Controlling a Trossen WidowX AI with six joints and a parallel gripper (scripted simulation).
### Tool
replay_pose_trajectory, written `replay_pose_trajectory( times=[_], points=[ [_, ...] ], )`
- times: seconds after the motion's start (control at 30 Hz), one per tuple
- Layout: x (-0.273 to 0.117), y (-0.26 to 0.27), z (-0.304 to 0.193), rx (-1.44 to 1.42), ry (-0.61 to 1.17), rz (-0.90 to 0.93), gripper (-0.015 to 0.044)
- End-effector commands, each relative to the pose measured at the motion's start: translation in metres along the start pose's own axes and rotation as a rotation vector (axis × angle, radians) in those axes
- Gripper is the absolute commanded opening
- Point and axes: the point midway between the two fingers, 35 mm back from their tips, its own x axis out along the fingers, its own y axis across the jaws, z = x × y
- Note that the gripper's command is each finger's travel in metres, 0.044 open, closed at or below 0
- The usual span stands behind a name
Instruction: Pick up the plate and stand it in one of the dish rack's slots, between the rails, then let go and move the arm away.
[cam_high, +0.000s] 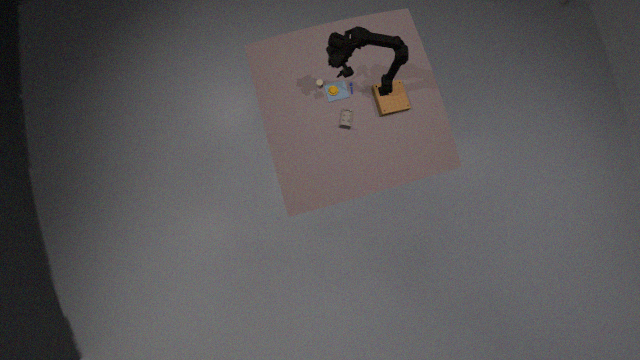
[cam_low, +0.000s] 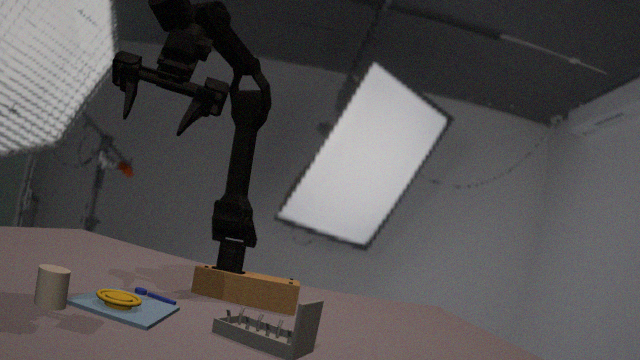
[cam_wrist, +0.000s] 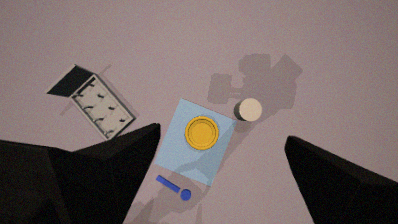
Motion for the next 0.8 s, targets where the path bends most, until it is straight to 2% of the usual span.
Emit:
replay_pose_trajectory(
  times=[0.0, 0.4, 0.63, 0.77],
  points=[
    [0.022, 0.003, -0.009, 0.084, 0.106, 0.017, 0.0400],
    [0.073, 0.012, -0.038, 0.307, 0.404, -0.003, 0.0400],
    [0.078, 0.012, -0.040, 0.317, 0.420, -0.007, 0.0400],
    [0.130, 0.007, -0.057, 0.317, 0.419, -0.008, 0.0400]
  ],
)
